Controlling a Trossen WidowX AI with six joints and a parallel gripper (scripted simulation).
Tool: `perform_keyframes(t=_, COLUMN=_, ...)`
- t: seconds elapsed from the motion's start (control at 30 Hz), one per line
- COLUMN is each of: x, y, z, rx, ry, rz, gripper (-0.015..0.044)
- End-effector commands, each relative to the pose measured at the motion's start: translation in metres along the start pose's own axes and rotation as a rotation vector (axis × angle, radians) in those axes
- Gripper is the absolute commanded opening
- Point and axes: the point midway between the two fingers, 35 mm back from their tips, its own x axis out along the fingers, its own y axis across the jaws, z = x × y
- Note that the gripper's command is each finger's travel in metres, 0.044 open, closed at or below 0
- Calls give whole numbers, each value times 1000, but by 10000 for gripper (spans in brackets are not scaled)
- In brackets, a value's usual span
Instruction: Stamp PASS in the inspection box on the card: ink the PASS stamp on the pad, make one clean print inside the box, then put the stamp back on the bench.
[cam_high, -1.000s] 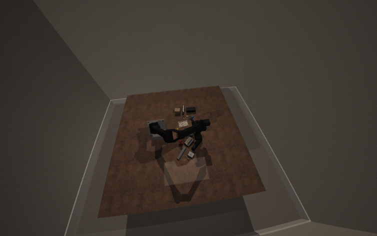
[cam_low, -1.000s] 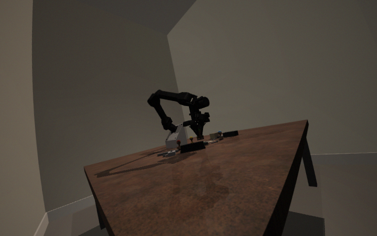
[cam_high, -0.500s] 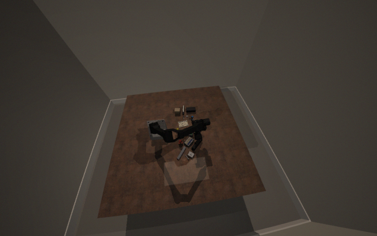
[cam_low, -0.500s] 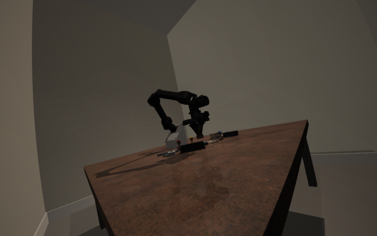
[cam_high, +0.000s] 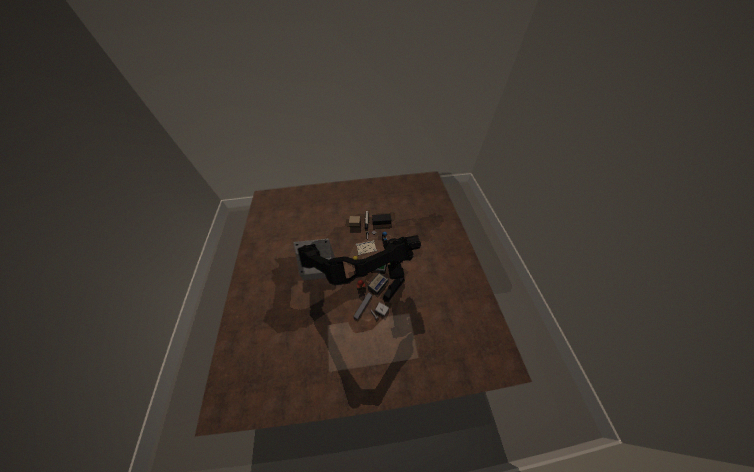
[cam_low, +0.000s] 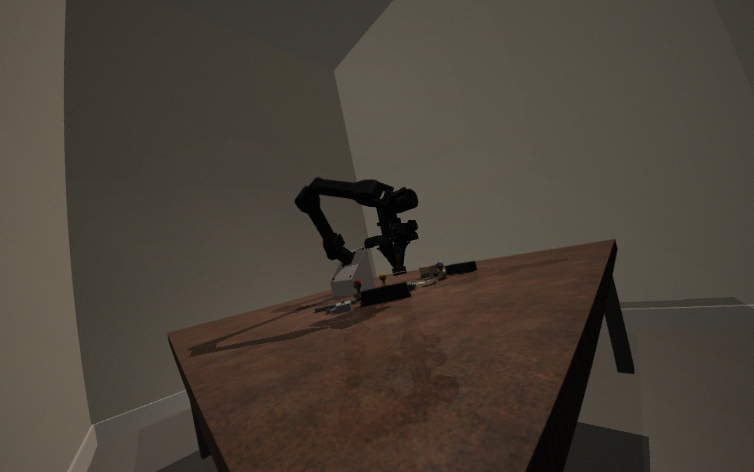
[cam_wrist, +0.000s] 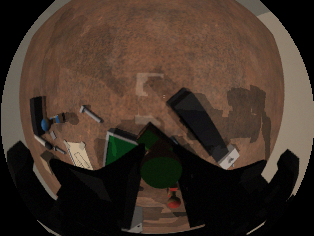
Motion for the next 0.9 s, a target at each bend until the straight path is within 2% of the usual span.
perform_keyframes(t=0.0, x=-4, y=0, z=1, rx=4, ry=-4, rz=0, gripper=0)
perform_keyframes(t=0.3, x=-7, y=2, z=-1, rx=4, ry=-4, rz=0, gripper=0)
perform_keyframes(t=0.87, x=-8, y=59, z=-58, rx=1, ry=-2, rz=3, gripper=0)
